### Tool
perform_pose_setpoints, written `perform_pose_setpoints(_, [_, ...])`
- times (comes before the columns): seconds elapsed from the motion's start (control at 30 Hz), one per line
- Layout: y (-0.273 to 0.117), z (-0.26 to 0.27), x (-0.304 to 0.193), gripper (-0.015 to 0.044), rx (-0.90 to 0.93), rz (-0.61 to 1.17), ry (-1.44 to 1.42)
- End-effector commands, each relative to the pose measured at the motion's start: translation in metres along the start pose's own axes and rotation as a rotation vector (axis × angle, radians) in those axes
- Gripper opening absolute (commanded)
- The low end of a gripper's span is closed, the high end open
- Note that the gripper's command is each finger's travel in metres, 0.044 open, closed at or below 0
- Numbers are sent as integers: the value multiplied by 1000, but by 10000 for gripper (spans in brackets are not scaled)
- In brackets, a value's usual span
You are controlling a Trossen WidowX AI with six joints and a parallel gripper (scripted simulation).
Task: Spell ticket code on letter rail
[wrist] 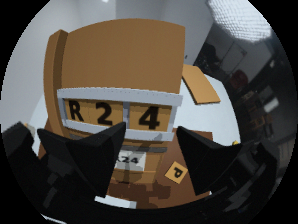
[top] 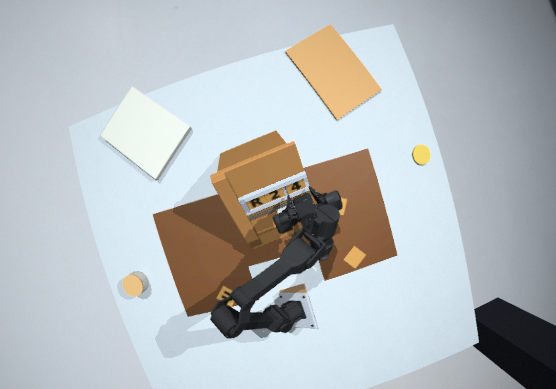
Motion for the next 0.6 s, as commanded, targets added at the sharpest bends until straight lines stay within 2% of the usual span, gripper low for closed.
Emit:
perform_pose_setpoints(0.0, [-3,0,0,295,1,-4,-4])
perform_pose_setpoints(0.57, [-12,0,-3,295,0,-3,-4])
Point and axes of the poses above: the point midway between the two fingers, 35 mm back from their tips, its own y axis out along the fingers, its own z axis across the jaws, x = y × z, the point moved 6 cm from there along -y, back along the fingers, and after that the axes turned 1 degree about -y, right-handed, at the moved point
